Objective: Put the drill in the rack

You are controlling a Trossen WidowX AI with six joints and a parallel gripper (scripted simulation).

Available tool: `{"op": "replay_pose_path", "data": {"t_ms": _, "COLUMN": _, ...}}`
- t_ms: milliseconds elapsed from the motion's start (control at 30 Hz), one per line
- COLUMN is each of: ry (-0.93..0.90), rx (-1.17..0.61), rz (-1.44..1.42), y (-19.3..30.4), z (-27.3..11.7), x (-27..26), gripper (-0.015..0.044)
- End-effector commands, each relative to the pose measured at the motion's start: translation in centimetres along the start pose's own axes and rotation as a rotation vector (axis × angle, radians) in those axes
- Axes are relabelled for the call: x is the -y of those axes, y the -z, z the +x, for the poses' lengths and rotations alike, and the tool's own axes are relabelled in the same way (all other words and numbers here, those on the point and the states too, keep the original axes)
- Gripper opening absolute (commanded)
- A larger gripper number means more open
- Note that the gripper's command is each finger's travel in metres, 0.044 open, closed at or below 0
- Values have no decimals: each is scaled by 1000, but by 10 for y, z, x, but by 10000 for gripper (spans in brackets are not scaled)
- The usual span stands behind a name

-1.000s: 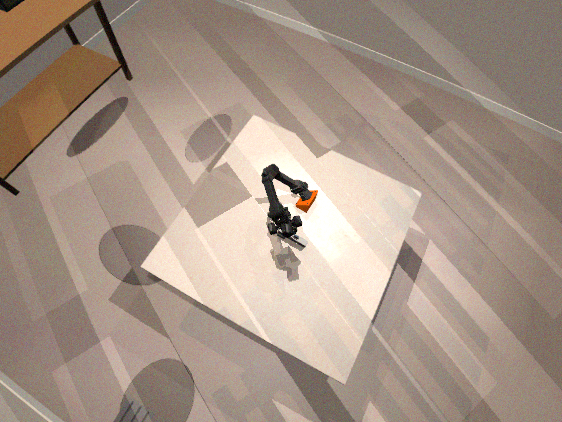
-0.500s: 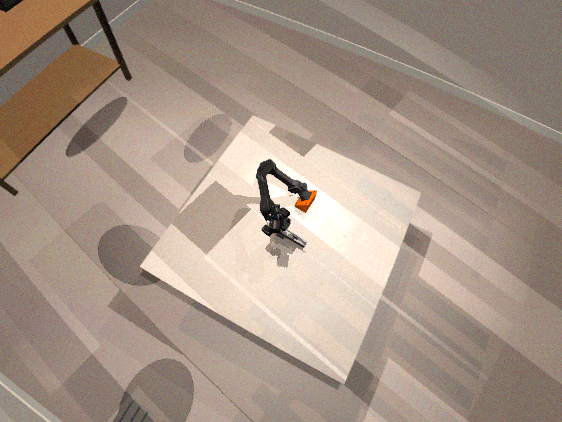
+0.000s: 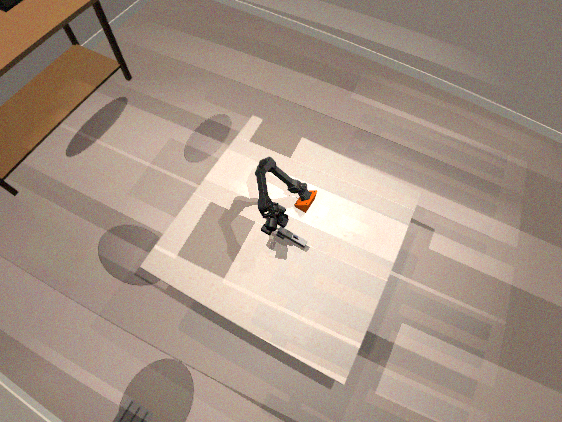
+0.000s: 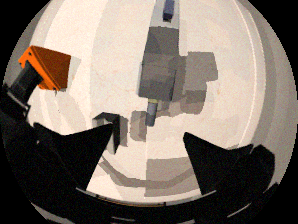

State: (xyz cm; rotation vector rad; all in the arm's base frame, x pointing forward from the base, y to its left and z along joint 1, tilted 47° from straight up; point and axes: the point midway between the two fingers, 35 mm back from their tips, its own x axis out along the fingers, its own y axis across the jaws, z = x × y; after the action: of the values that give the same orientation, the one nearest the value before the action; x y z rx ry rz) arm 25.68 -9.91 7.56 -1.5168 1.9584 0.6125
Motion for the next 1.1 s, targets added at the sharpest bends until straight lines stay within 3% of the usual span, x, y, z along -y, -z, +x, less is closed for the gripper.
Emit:
{"op": "replay_pose_path", "data": {"t_ms": 0, "ry": 5, "rx": -4, "rz": -7, "y": 2, "z": 0, "x": 0, "gripper": 440}}
{"op": "replay_pose_path", "data": {"t_ms": 1067, "ry": 5, "rx": -5, "rz": -7, "y": -11, "z": 46, "x": 0, "gripper": 440}}
